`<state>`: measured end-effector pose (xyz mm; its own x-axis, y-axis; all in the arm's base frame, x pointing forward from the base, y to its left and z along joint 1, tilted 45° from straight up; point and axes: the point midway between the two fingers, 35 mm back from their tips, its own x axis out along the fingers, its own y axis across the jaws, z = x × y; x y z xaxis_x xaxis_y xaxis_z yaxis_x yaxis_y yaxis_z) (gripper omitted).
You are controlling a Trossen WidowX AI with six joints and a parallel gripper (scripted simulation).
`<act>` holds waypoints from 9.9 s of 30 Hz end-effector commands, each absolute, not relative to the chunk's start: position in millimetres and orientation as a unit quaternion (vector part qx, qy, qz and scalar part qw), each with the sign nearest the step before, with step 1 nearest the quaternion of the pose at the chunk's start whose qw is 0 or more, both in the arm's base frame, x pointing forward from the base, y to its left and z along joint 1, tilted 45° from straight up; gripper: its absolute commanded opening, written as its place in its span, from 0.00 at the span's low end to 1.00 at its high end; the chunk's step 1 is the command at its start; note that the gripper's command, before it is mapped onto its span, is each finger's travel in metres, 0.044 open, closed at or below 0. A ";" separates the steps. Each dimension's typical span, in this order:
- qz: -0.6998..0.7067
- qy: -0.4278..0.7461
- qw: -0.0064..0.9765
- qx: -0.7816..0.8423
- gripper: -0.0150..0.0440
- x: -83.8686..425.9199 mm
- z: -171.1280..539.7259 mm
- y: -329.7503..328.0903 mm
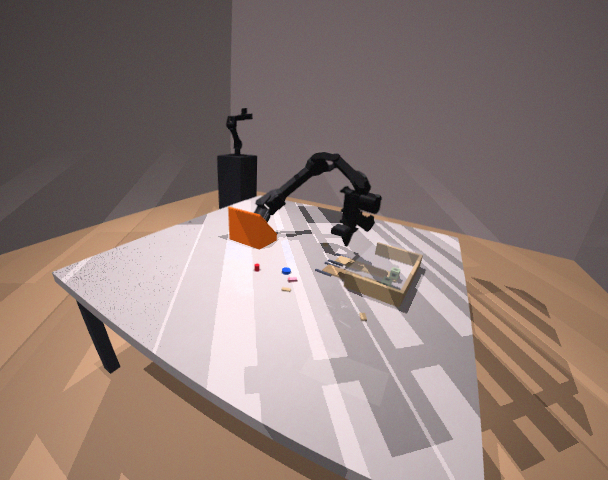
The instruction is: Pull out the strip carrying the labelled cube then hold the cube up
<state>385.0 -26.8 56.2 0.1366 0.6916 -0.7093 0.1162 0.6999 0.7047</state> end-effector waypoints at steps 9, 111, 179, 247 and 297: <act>0.208 0.627 0.675 0.328 0.25 387.5 38.1 -12.3; 0.210 0.627 0.675 0.329 0.25 394.4 9.1 17.4; 0.209 0.628 0.673 0.330 0.25 305.4 7.9 35.4; 0.209 0.630 0.670 0.331 0.25 213.7 8.9 53.1; 0.208 0.630 0.671 0.330 0.30 220.7 42.5 18.9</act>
